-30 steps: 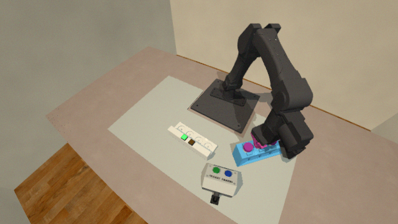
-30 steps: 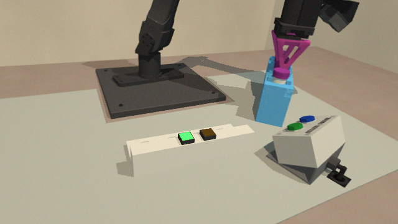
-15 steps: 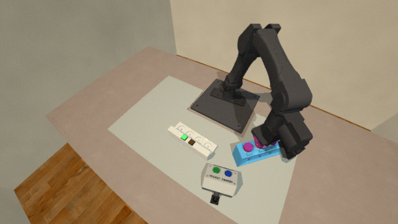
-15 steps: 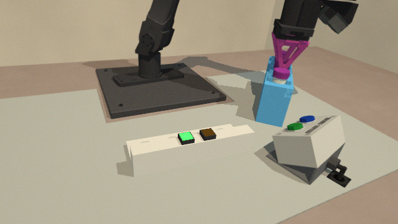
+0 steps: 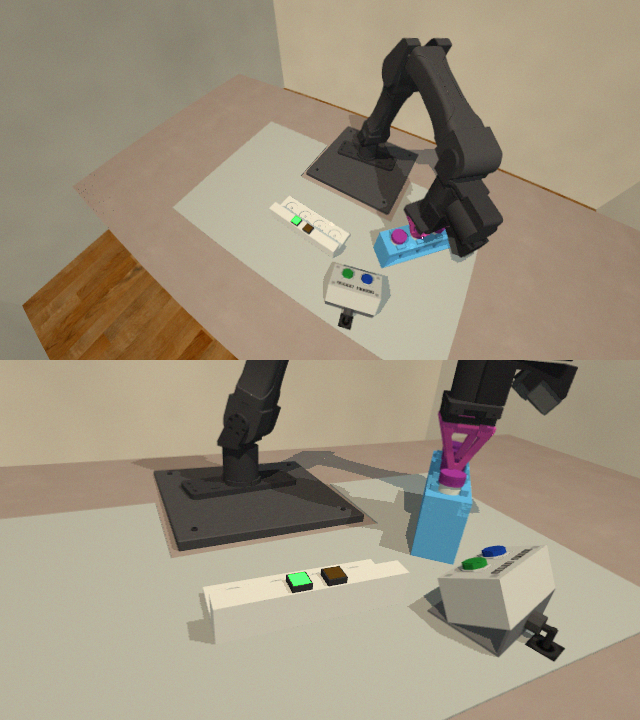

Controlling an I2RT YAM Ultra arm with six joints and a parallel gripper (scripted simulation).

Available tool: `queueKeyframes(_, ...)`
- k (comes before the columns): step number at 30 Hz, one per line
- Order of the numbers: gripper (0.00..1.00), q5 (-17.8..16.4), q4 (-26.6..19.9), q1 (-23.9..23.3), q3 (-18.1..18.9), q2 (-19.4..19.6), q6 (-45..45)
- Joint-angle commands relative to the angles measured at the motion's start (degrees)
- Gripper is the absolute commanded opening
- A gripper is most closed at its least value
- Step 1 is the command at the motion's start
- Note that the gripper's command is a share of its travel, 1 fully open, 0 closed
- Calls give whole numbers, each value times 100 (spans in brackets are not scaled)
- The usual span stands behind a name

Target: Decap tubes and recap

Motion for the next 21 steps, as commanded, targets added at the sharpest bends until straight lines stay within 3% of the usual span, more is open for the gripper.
queueKeyframes(1,0,-5,9,2,19,-37,334)
queueKeyframes(21,0,-4,9,1,20,-37,2396)
